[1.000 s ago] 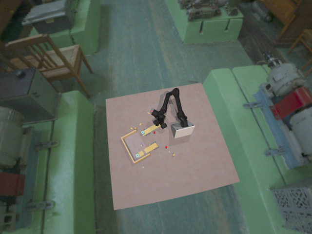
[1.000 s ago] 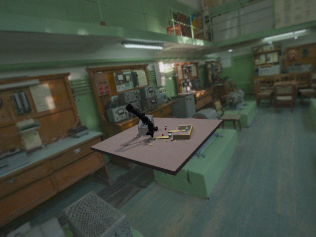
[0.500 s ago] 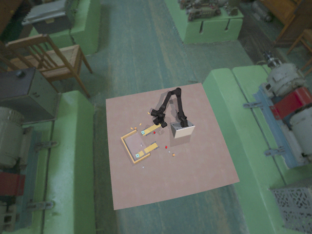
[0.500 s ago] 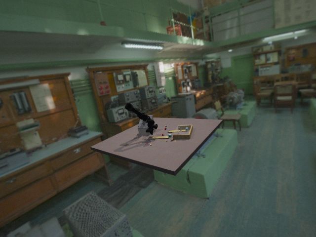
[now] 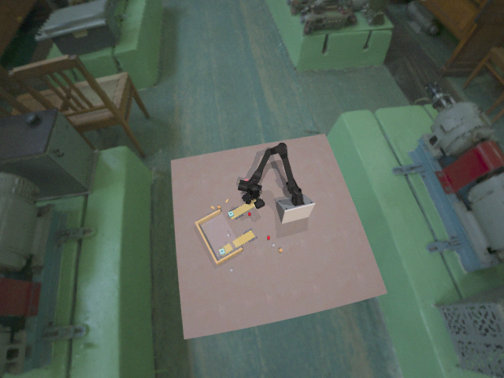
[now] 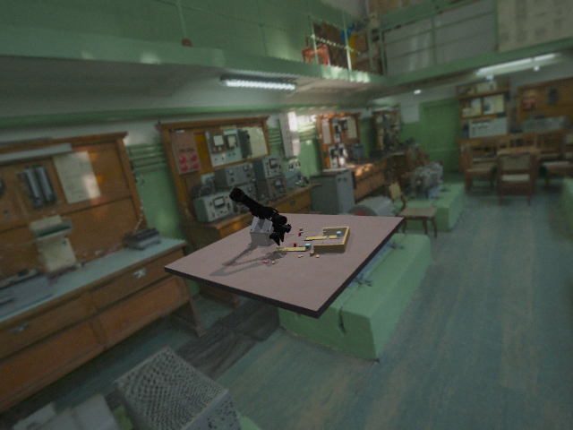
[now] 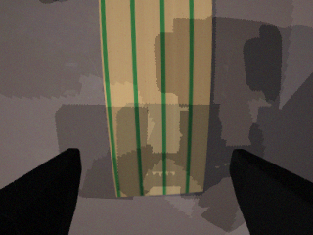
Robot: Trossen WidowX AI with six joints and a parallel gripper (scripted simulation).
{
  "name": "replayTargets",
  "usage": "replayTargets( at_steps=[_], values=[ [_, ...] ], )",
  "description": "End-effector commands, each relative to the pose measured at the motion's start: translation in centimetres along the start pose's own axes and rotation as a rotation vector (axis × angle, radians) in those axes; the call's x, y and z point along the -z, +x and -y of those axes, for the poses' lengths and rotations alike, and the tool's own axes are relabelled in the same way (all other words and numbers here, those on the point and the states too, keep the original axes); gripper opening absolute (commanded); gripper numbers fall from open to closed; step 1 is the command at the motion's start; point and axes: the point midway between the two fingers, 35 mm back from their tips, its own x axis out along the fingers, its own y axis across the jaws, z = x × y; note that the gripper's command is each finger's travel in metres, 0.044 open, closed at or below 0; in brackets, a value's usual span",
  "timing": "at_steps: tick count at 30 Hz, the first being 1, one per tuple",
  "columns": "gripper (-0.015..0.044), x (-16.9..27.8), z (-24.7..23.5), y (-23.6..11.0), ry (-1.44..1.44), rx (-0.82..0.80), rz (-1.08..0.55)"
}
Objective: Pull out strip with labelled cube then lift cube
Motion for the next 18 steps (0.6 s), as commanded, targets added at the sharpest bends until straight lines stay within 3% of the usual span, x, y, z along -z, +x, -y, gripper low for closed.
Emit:
replayTargets(
  at_steps=[1,2,18],
  values=[
    [0.042,-1.6,-0.1,-0.2,-0.003,0.001,-0.002],
    [0.044,-1.9,-0.1,-0.2,-0.003,0.001,-0.002],
    [0.044,-6.9,0.1,-0.8,-0.001,0.001,0.0]
  ],
)
